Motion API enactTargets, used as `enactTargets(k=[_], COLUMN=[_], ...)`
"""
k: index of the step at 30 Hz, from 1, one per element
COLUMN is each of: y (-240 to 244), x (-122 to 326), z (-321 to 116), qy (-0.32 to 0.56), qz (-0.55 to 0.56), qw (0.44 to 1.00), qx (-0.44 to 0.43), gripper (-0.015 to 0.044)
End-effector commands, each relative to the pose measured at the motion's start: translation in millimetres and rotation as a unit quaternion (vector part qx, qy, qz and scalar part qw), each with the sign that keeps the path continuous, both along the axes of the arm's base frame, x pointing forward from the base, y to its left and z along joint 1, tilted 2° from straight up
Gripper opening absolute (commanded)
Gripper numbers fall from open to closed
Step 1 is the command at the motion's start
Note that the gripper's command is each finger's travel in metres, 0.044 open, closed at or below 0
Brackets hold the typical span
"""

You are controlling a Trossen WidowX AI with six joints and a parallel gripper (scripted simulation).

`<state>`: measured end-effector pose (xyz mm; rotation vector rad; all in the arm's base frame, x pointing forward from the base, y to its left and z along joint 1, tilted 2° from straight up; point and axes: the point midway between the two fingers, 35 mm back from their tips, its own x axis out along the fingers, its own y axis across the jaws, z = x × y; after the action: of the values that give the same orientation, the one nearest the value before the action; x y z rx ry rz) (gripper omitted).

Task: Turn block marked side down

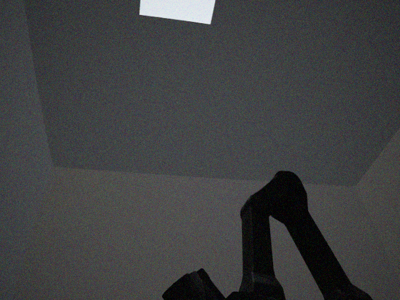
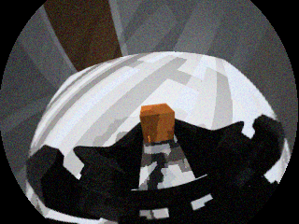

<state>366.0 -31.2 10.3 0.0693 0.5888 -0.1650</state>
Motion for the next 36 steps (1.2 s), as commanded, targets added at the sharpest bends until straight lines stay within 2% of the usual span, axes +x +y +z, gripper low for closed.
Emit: enactTargets(k=[1,13,27,36], y=[-0.1,0.4,0.4,0.4], x=[-7.8,-17.1,-17.2,-17.2], z=[-5.3,1.1,1.5,1.5], qy=[-0.015,-0.07,-0.071,-0.071], qz=[-0.001,-0.003,-0.003,-0.003], qw=[1.0,0.997,0.997,0.997], qx=[-0.007,-0.015,-0.016,-0.016], gripper=[0.0,0.0,0.0,0.0236])
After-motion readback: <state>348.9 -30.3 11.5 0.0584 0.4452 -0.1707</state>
